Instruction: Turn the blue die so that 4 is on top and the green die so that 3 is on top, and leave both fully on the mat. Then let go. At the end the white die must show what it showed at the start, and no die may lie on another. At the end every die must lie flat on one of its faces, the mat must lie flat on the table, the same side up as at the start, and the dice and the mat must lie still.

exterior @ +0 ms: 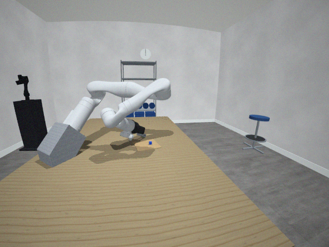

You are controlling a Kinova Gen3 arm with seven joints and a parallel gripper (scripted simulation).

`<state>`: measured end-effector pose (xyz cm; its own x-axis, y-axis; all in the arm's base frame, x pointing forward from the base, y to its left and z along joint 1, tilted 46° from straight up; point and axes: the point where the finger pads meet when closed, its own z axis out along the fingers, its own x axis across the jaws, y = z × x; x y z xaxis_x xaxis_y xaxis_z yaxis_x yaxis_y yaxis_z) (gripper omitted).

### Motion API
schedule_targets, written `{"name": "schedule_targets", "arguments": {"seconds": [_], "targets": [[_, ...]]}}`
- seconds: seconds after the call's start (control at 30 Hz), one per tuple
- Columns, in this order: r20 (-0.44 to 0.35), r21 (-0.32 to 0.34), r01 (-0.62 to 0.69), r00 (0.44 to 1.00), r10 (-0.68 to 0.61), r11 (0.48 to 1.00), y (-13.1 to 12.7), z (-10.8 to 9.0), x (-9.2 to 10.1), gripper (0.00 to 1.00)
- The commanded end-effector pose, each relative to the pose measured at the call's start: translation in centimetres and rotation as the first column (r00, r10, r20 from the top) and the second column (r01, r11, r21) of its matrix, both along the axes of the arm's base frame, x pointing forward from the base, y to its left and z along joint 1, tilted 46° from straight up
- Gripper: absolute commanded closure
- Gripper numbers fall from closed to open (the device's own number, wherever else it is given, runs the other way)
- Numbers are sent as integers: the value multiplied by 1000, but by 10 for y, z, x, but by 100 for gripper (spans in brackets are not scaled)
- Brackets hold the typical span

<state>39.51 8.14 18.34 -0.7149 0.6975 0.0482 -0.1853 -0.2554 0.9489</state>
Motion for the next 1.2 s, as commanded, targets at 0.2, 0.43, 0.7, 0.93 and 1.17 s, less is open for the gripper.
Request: {"name": "schedule_targets", "arguments": {"seconds": [0.2, 0.43, 0.7, 0.93, 1.17], "targets": [[1, 0, 1, 1000, -1, 1000, 0, 0, 0, 48], [1, 0, 1, 1000, -1, 1000, 0, 0, 0, 36], [1, 0, 1, 1000, -1, 1000, 0, 0, 0, 36], [1, 0, 1, 1000, -1, 1000, 0, 0, 0, 36], [1, 0, 1, 1000, -1, 1000, 0, 0, 0, 36]]}}
